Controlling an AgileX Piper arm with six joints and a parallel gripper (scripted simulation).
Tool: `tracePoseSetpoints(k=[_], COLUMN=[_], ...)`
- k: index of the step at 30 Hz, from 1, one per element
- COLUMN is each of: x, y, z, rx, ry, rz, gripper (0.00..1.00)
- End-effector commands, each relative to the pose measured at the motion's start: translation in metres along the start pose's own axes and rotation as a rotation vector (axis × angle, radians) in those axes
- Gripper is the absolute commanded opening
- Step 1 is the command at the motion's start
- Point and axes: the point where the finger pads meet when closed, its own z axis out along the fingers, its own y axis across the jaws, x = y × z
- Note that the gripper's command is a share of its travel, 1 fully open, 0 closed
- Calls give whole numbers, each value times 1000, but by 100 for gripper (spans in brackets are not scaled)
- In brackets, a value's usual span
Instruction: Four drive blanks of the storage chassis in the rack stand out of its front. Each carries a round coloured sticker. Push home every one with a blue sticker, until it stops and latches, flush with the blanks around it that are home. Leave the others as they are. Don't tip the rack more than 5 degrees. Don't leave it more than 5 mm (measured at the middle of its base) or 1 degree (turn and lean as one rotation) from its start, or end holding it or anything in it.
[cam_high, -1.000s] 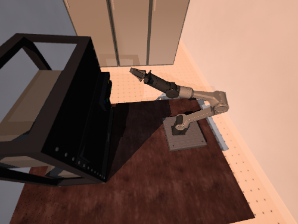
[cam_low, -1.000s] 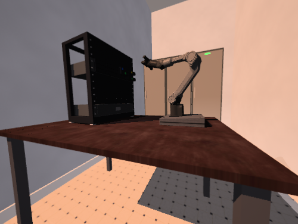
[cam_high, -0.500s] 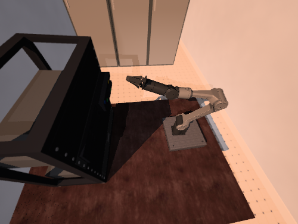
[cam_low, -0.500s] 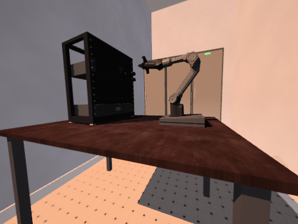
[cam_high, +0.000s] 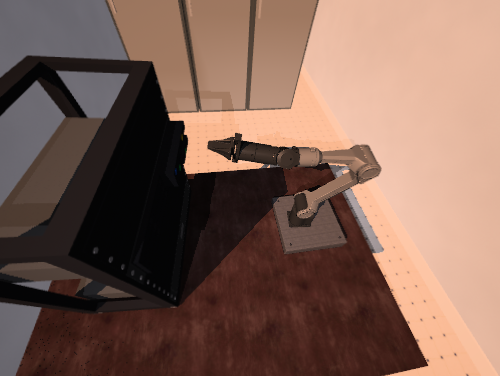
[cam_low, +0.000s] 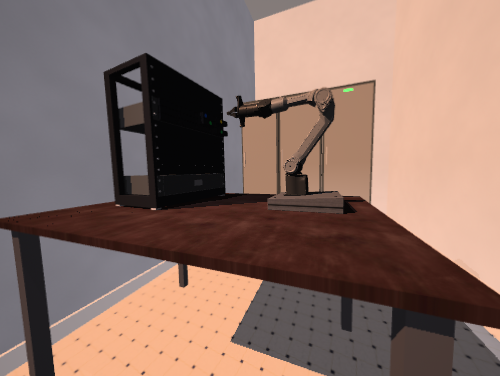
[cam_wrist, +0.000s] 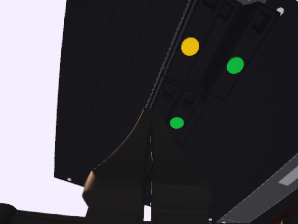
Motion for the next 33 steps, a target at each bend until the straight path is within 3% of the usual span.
tracePoseSetpoints(k=[1, 19, 33], x=[4, 36, 47], y=[0, -5, -6], z=[1, 1, 0], rx=[7, 54, 69], ry=[11, 114, 146], rz=[28, 247, 311], gripper=[0, 0, 0])
